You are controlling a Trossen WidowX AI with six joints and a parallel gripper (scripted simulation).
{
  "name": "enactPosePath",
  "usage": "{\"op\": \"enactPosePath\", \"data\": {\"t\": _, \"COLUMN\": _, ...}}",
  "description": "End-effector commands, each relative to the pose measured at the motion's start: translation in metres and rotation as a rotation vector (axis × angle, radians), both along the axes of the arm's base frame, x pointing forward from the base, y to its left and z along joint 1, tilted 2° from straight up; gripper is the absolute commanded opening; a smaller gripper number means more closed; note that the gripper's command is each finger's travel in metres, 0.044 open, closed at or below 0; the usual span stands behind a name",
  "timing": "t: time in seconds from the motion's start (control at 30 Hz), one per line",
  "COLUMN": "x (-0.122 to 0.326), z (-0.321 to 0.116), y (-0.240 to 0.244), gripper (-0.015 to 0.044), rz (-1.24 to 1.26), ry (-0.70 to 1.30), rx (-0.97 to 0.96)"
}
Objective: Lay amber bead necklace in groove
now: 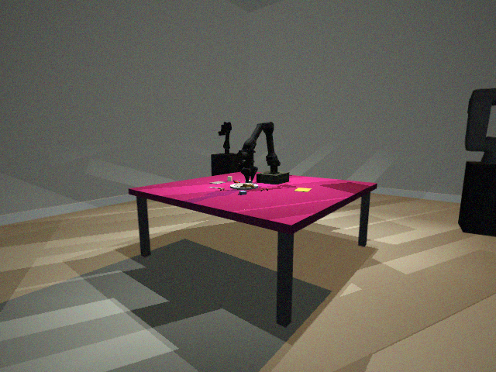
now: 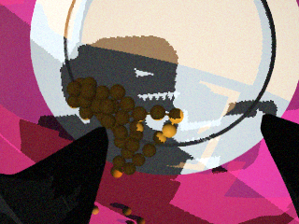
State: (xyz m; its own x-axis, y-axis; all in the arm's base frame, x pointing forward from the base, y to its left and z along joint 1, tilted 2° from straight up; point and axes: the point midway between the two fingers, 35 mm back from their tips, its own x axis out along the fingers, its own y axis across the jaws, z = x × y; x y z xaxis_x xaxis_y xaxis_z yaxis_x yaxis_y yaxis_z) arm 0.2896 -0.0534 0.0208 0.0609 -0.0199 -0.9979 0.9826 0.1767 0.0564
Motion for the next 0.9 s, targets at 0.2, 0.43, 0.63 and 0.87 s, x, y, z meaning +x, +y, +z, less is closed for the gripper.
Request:
{"op": "enactPosePath", "data": {"t": 0.2, "x": 0.0, "z": 0.0, "y": 0.0, "gripper": 0.044, "rz": 0.006, "ry": 0.0, "rx": 0.001}}
{"op": "enactPosePath", "data": {"t": 0.43, "x": 0.012, "z": 0.004, "y": 0.013, "gripper": 0.0256, "rz": 0.583, "ry": 0.01, "rx": -0.034}}
{"op": "enactPosePath", "data": {"t": 0.63, "x": 0.024, "z": 0.009, "y": 0.029, "gripper": 0.012, "rz": 1.218, "ry": 0.02, "rx": -0.073}}
{"op": "enactPosePath", "data": {"t": 0.87, "x": 0.037, "z": 0.013, "y": 0.048, "gripper": 0.012, "rz": 1.88, "ry": 0.03, "rx": -0.114}}
